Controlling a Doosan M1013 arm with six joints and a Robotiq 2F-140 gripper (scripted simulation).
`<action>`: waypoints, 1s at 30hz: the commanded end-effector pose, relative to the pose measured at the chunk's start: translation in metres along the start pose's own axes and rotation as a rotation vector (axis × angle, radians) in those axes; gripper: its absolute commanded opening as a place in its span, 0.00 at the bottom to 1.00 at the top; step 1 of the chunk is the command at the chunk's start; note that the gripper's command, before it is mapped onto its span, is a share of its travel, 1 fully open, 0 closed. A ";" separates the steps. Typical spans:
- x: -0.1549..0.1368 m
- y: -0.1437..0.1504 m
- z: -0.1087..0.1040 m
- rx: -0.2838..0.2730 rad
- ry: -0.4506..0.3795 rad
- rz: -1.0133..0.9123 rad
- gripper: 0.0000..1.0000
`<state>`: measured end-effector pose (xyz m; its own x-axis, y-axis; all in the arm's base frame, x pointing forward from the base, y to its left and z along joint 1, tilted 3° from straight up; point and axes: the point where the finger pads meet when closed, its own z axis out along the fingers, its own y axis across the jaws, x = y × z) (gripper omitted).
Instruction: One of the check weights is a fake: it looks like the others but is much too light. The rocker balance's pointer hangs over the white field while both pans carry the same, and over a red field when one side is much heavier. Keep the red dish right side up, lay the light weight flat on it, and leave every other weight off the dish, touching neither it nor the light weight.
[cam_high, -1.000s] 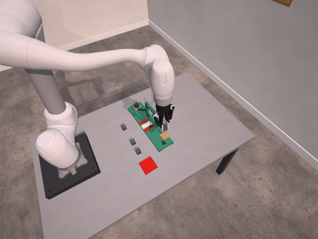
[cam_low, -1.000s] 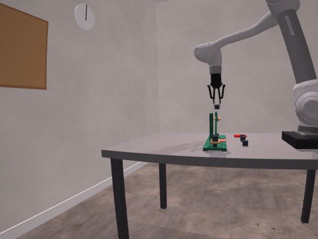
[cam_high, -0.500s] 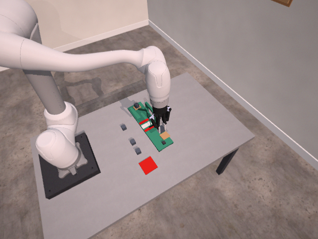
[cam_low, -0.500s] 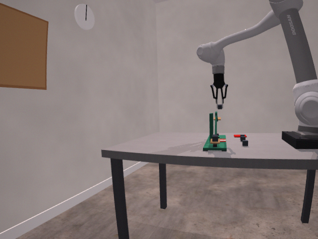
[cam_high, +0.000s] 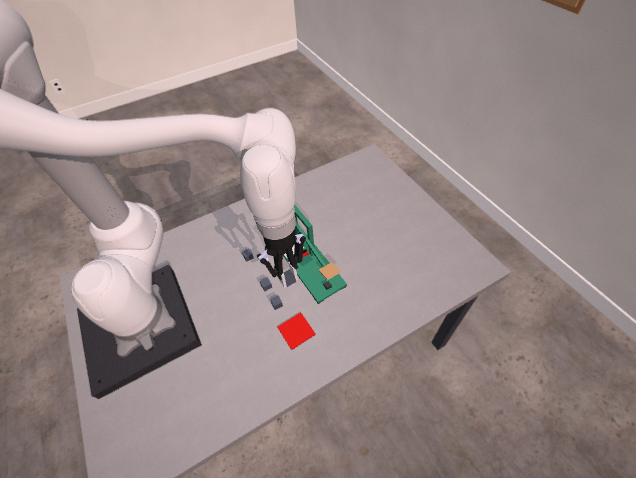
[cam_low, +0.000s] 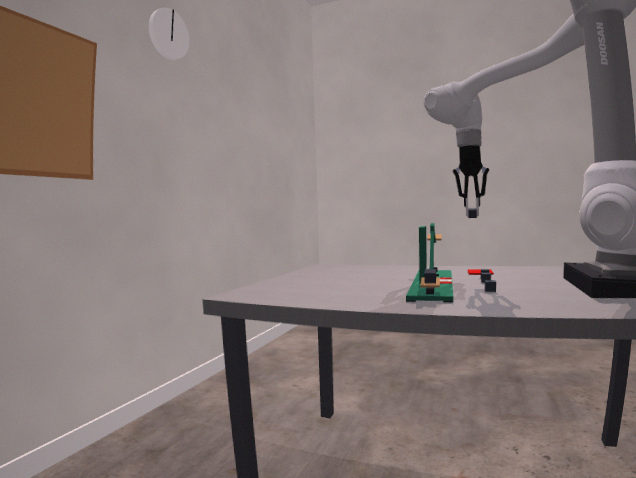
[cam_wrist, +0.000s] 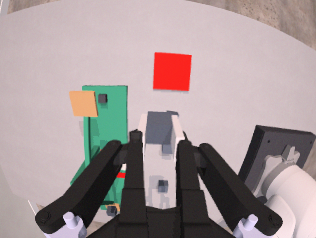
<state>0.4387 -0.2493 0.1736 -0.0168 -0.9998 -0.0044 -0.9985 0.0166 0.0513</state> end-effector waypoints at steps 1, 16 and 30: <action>0.001 0.023 -0.001 0.001 0.000 0.000 0.24; 0.037 0.030 0.077 0.001 0.000 0.000 0.24; 0.058 0.034 0.128 0.001 -0.001 -0.001 0.24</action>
<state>0.3972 -0.3057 0.0474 -0.0163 -0.9999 -0.0049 -0.9986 0.0160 0.0502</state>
